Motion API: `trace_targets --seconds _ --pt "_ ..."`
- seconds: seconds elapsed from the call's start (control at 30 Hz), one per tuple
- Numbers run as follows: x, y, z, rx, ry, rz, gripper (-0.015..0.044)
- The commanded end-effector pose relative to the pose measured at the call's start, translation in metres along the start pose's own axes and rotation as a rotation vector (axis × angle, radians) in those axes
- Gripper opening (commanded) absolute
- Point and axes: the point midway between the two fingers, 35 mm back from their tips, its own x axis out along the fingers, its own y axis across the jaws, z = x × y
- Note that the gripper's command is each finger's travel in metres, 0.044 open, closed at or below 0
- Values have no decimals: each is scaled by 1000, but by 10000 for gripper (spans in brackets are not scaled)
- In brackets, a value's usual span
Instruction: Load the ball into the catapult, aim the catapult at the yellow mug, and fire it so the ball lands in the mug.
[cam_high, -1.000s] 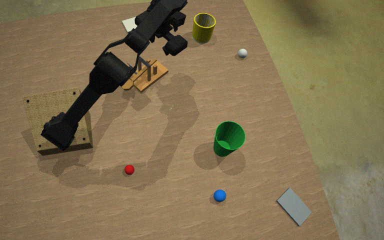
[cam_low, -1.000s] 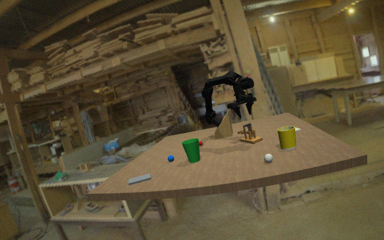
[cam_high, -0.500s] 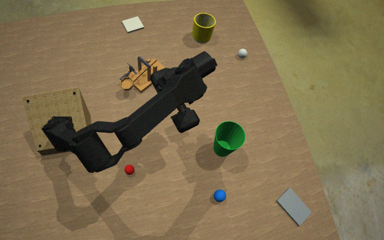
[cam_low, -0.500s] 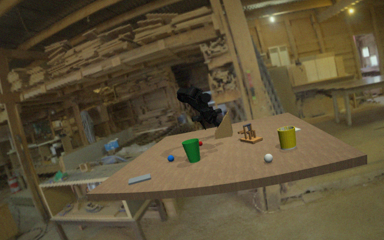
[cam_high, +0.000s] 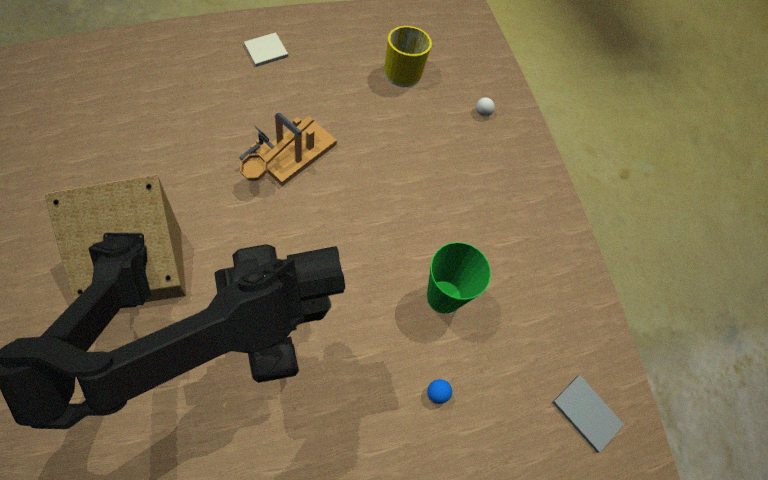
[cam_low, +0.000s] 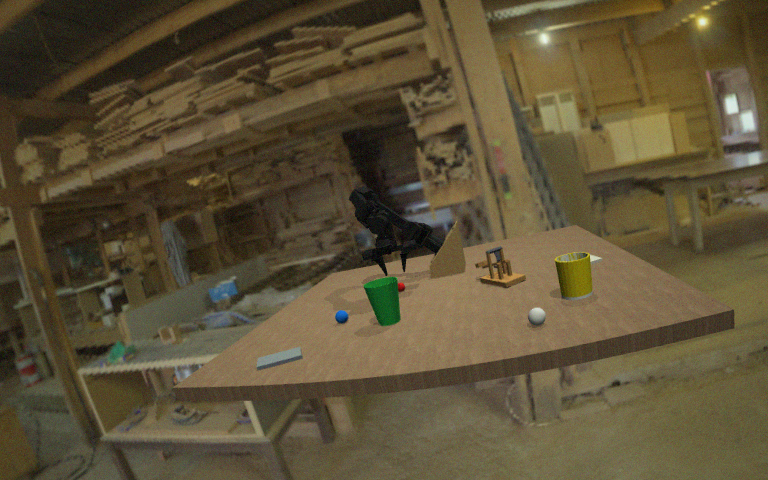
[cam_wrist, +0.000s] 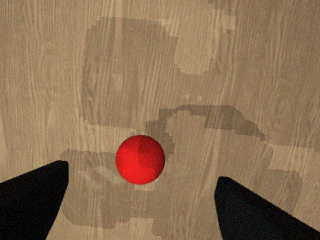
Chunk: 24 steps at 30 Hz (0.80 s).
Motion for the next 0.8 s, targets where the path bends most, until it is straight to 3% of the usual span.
trace_targets --seconds 0.0,0.77 --pt "9 -2 -20 23 4 -17 300" --pt "37 2 -20 24 4 -16 300"
